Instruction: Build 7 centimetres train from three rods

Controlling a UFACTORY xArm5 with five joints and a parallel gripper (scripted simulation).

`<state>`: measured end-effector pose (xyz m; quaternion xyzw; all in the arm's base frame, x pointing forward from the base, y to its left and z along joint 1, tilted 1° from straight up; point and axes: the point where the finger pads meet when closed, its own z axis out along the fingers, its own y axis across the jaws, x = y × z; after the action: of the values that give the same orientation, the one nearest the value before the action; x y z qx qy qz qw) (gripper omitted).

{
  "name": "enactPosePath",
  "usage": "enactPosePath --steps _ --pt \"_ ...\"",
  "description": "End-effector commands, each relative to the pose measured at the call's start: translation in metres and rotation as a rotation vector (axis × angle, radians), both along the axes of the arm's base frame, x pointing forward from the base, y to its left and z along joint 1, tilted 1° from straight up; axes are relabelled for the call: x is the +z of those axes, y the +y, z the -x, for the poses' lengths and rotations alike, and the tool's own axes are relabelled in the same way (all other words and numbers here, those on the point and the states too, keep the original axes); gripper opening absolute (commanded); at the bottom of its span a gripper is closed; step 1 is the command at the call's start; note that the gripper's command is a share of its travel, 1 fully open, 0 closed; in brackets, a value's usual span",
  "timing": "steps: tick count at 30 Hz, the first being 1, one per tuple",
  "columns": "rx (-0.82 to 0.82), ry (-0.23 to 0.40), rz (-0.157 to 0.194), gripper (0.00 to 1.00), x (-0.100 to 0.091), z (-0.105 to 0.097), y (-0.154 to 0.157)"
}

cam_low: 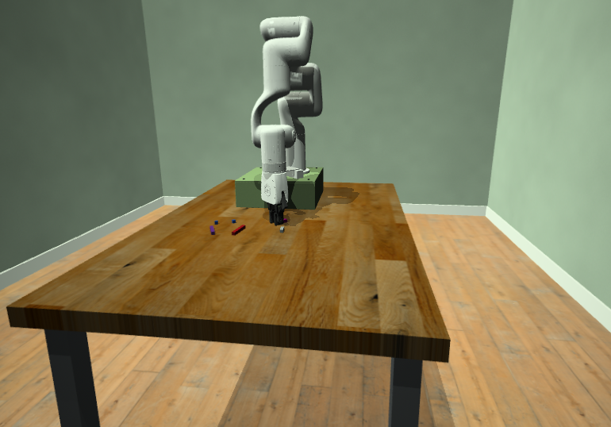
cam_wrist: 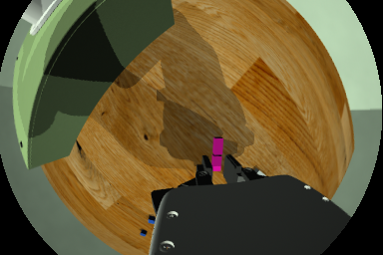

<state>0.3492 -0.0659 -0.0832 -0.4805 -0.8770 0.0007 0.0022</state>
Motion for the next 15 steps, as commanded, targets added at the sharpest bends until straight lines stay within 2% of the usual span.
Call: enactPosePath --steps 1,6,12,15 --pt "0.0 -0.003 0.0 0.24 0.001 -0.001 0.0" --pt "0.0 -0.003 0.001 0.24 0.006 -0.001 0.0" --pt "0.0 -0.003 0.001 0.24 0.028 -0.001 0.0" --pt "0.0 -0.003 0.001 0.24 0.033 -0.001 0.0"
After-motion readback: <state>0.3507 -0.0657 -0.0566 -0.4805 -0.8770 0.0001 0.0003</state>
